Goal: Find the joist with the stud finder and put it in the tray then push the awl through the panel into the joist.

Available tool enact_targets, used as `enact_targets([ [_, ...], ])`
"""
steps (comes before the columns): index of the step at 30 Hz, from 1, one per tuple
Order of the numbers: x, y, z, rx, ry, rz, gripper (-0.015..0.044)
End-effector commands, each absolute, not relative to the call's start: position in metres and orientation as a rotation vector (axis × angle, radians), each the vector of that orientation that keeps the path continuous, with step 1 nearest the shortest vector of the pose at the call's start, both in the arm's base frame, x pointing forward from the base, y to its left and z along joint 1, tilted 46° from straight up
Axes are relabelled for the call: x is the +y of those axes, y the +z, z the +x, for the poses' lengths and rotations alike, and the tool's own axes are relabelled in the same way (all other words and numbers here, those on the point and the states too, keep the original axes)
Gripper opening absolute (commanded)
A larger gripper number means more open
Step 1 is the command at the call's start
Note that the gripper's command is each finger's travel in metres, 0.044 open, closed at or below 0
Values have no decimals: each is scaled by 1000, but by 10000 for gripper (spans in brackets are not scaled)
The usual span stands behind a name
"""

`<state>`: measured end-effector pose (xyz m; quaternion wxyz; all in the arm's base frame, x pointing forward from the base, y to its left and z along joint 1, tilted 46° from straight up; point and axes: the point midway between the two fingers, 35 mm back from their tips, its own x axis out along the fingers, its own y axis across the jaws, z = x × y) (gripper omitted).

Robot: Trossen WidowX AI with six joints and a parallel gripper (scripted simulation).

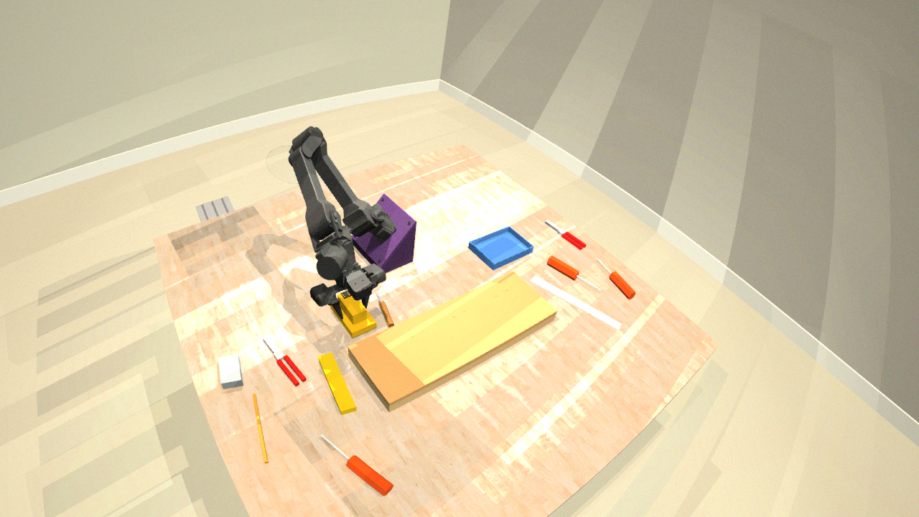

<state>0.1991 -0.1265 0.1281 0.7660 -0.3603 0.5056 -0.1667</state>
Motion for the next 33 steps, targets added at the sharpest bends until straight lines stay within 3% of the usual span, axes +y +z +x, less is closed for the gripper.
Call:
enact_targets([
  [1, -126, 127, 199, 1101, -355, -786, 295],
  [21, -126, 127, 199, 1101, -355, -786, 161],
  [27, -117, 132, 200, 1108, -348, -773, 4],
  [33, -101, 143, 199, 1120, -340, -758, 0],
])
